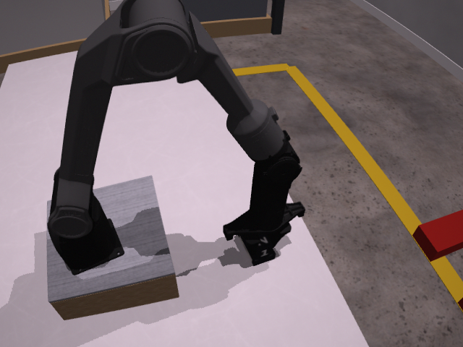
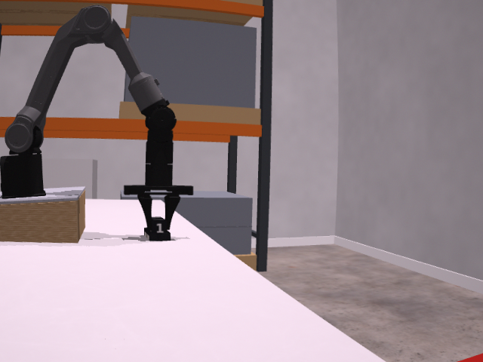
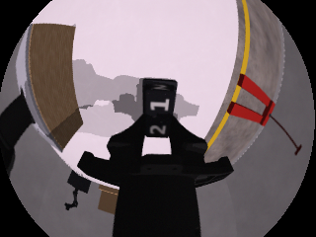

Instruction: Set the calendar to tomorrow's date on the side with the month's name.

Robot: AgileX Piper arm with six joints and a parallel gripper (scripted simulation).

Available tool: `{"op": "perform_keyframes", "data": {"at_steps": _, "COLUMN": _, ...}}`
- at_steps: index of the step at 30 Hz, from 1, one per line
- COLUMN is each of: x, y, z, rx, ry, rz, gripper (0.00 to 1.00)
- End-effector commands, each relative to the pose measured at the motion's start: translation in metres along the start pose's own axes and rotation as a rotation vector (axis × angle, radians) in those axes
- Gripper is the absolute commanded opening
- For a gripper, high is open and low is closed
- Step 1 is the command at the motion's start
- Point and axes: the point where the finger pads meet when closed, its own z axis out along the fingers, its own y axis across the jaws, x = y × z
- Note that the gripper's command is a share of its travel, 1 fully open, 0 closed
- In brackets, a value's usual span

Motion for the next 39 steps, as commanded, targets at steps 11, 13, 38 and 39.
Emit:
{"op": "perform_keyframes", "data": {"at_steps": 11, "x": 0.000, "y": 0.001, "z": 0.001, "rx": -0.003, "ry": 0.000, "rz": 0.001, "gripper": 0.38}}
{"op": "perform_keyframes", "data": {"at_steps": 13, "x": 0.000, "y": 0.001, "z": 0.001, "rx": -0.003, "ry": 0.000, "rz": 0.001, "gripper": 0.38}}
{"op": "perform_keyframes", "data": {"at_steps": 38, "x": 0.000, "y": -0.001, "z": -0.052, "rx": 0.003, "ry": 0.000, "rz": 0.000, "gripper": 0.38}}
{"op": "perform_keyframes", "data": {"at_steps": 39, "x": 0.000, "y": -0.001, "z": -0.060, "rx": 0.003, "ry": 0.000, "rz": 0.000, "gripper": 0.38}}
